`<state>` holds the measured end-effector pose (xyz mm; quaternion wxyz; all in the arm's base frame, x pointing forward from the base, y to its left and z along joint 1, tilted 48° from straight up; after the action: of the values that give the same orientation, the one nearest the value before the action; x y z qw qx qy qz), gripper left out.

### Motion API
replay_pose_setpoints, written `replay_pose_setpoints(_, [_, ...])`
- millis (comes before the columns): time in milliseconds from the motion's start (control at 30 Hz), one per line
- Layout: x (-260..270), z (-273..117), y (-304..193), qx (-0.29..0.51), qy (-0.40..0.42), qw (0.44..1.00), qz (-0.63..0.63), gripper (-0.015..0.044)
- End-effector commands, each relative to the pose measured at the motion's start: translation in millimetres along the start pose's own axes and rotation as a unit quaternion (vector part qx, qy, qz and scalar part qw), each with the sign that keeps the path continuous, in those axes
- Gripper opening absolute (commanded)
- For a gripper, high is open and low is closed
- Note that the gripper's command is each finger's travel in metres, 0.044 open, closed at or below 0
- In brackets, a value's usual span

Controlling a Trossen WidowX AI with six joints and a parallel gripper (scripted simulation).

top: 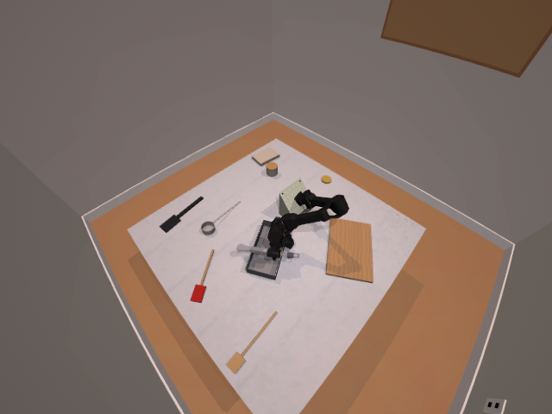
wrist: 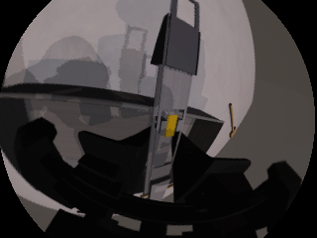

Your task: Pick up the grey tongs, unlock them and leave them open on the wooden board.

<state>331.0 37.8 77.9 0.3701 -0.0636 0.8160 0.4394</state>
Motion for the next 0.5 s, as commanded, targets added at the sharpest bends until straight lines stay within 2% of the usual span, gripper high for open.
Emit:
replay_pose_setpoints(0, [0,0,0,0.000,0.000,1.000,-0.002,0.0050])
replay_pose_setpoints(133, [0,0,0,0.000,0.000,1.000,-0.002,0.0023])
replay_pose_setpoints(367, [-3,-4,-1,0.001,0.001,1.000,-0.002,-0.0150])
replay_pose_setpoints(467, [-13,-20,-2,0.003,0.005,1.000,-0.002,-0.0150])
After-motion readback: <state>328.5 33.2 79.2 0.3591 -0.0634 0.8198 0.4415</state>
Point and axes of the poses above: the point midway between the two fingers, 35 mm back from their tips, its own z axis out along the fingers, its own x axis across the jaws, y = z × x, the point moved 3 cm from there along -z, back along the fingers, and after that the axes turned 9 degrees about z, right-handed, at the moved point
